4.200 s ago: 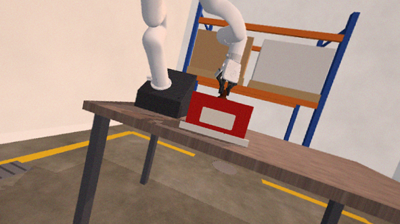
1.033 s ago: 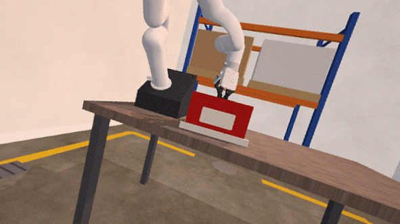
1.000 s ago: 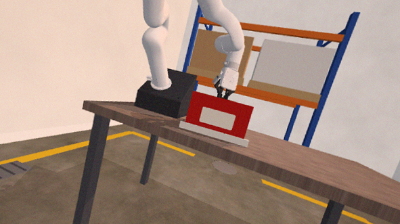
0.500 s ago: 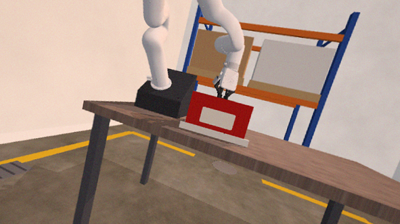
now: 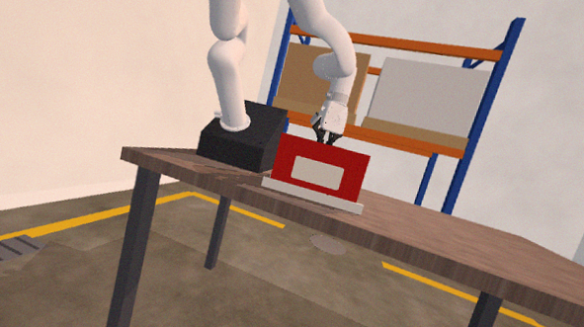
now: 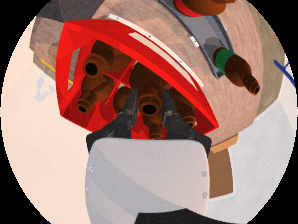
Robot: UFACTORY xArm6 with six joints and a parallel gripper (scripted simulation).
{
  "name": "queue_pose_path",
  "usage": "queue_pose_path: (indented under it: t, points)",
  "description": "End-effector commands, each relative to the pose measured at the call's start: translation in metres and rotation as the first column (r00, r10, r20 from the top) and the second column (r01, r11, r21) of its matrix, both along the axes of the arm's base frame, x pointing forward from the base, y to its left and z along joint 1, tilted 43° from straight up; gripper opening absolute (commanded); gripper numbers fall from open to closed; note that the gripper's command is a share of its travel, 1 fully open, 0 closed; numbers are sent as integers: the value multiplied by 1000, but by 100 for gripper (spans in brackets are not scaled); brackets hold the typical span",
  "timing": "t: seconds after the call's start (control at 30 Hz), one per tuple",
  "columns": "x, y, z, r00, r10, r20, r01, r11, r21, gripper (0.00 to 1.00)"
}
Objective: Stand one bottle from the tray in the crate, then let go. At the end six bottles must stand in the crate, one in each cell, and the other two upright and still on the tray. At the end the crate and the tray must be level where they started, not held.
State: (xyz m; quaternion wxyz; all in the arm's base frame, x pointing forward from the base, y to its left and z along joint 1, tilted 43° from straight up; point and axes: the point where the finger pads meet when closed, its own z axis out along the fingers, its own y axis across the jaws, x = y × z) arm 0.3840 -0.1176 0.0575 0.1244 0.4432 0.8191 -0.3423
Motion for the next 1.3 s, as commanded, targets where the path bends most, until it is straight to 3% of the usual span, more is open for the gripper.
queue_pose_path:
  t: [0.0, 1.27]
  points:
    - [1, -1, -1, 1000, 1, 3, -1, 1000, 1, 0]
    - [0, -7, -7, 1000, 1, 3, -1, 1000, 1, 0]
